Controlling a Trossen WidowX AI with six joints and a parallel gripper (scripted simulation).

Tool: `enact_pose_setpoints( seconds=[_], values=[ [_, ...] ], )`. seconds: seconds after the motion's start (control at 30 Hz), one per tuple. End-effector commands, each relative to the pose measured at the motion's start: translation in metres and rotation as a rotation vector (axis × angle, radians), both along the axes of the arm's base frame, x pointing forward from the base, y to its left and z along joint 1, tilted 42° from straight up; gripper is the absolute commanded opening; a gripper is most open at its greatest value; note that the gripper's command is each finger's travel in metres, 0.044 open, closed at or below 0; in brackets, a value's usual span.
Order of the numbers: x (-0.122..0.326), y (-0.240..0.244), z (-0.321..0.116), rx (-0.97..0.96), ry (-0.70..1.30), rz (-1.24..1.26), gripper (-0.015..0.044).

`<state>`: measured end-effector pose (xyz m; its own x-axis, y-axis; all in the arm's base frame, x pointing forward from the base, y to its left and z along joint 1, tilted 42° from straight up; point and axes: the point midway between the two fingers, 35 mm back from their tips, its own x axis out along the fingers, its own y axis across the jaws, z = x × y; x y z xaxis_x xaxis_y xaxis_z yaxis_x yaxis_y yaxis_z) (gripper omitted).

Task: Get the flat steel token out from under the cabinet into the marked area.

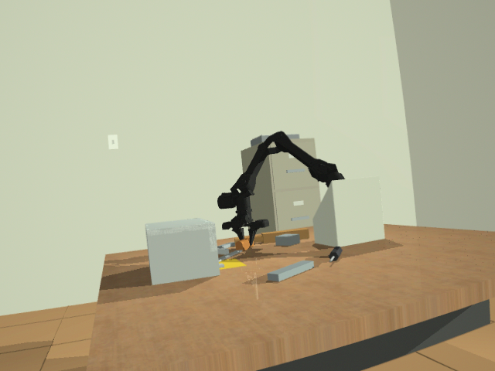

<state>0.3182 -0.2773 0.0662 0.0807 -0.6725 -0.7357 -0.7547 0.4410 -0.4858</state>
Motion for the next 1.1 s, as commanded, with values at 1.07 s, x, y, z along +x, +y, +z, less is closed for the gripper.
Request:
enact_pose_setpoints(
  seconds=[1.07],
  values=[
    [0.044,0.04,-0.031,0.007,-0.009,-0.008,0.0]
  ],
)
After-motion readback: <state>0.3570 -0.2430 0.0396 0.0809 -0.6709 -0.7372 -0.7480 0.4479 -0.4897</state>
